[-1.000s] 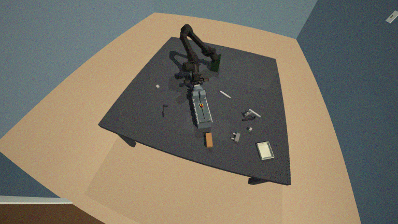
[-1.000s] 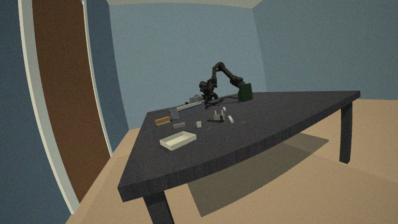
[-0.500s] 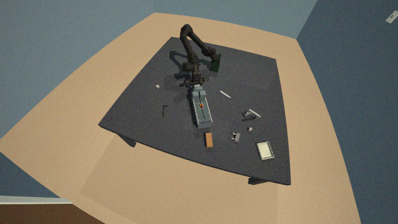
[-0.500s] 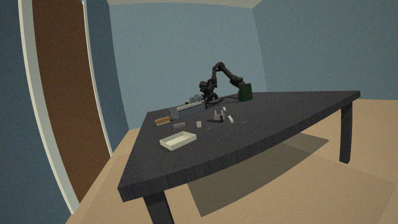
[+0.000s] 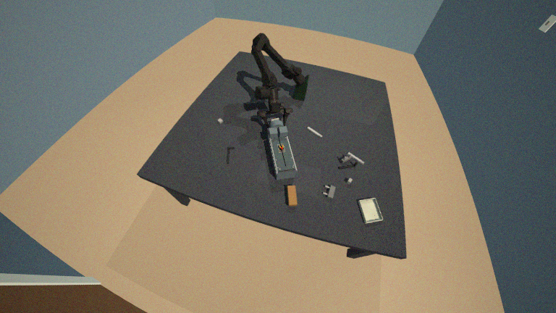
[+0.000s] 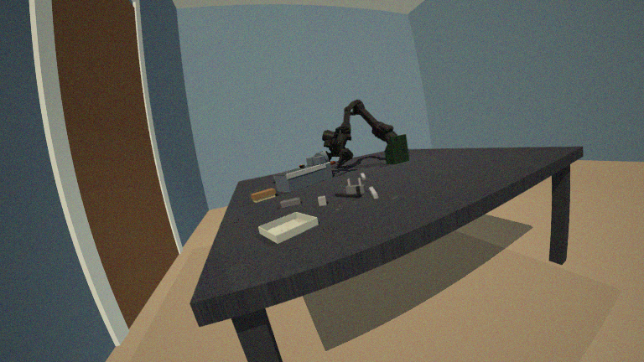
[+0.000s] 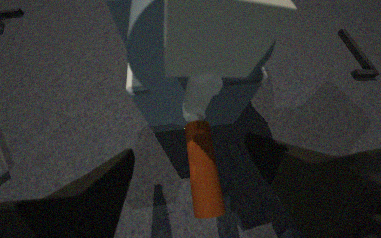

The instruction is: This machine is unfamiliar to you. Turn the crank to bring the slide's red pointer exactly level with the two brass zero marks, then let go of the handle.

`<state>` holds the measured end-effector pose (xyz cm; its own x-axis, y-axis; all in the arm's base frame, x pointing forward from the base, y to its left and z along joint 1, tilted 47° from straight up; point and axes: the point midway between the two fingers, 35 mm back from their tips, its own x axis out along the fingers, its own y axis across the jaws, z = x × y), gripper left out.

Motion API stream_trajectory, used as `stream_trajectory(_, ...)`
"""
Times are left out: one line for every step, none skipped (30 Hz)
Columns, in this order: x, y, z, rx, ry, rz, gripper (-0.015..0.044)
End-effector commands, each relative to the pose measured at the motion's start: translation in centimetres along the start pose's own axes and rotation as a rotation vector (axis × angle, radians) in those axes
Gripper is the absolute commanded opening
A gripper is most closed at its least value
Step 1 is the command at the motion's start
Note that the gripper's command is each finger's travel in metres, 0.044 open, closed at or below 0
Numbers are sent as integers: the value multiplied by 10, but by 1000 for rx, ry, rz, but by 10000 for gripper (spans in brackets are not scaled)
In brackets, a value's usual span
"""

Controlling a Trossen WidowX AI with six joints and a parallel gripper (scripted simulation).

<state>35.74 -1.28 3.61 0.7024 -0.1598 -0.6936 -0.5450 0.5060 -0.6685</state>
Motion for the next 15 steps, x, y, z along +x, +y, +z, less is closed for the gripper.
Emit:
stream_trajectory(-11,-4,13,4,-5,-11,440)
stream_trajectory(-14,-4,16,5,-5,-11,440)
stream_trajectory(-18,-4,20,5,-6,-11,440)
stream_trajectory(-22,-4,23,5,-6,-11,440)
stream_trajectory(-26,-4,27,5,-6,-11,440)
stream_trajectory(-29,-3,29,5,-6,-11,440)
stream_trajectory(-31,-3,31,5,-7,-11,440)
stream_trajectory(-31,-3,31,5,-7,-11,440)
stream_trajectory(-32,-3,32,5,-7,-11,440)
stream_trajectory(-33,-3,34,4,-7,-11,440)
stream_trajectory(-34,-4,36,4,-8,-11,440)
stream_trajectory(-37,-4,40,2,-10,-10,440)
stream_trajectory(-40,-4,45,1,-11,-10,440)
stream_trajectory(-44,-4,51,-1,-14,-10,440)
stream_trajectory(-48,-4,57,-4,-16,-9,440)
